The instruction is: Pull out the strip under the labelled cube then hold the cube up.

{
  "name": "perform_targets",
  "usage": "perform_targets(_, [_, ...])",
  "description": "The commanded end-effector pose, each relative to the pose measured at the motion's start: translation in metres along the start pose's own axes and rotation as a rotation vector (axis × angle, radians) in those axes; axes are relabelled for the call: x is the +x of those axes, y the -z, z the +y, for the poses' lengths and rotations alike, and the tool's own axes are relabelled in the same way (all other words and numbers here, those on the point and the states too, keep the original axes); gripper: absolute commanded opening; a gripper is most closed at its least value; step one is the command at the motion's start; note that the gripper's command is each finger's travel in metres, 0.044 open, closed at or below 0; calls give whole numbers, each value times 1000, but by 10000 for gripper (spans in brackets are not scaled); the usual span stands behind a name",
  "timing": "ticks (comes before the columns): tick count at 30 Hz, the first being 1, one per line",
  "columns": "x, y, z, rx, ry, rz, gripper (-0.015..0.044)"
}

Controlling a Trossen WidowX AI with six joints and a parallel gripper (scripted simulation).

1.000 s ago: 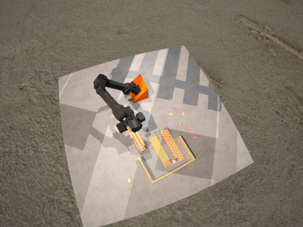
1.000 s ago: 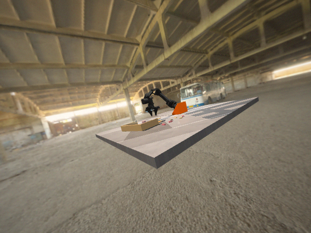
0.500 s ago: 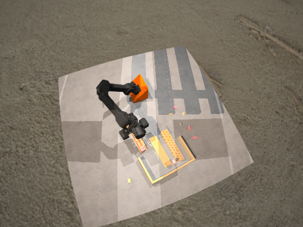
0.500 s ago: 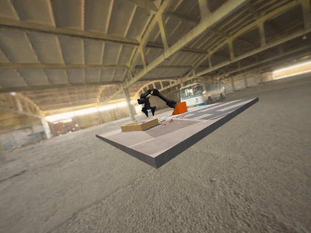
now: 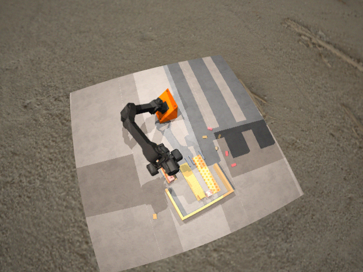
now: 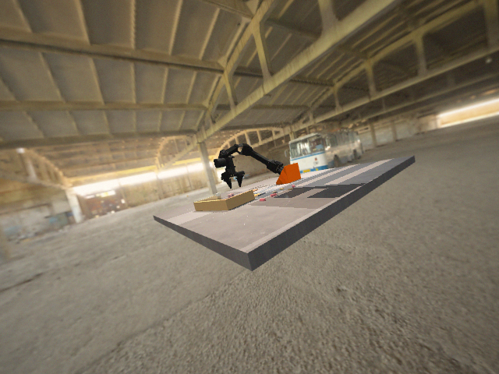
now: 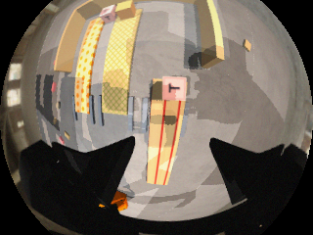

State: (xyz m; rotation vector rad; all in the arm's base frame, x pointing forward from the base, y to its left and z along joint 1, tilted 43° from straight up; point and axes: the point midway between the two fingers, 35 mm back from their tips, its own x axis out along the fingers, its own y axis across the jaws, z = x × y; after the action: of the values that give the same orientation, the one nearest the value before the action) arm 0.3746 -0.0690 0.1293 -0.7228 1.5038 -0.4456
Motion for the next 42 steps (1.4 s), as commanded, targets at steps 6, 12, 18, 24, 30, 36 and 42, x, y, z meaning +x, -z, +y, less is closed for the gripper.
perform_targets(6, [-2, -33, -2, 3, 2, 3, 440])
perform_targets(12, [-3, -54, -2, 4, 2, 2, 440])
perform_targets(18, [1, -58, -2, 5, 2, 2, 335])
perform_targets(24, [11, -59, -2, 5, 2, 2, 250])
perform_targets(30, [21, -59, -2, 5, 2, 2, 250])
perform_targets(36, [31, -59, -2, 5, 2, 2, 250])
perform_targets(42, [40, -59, -2, 5, 3, 2, 250])
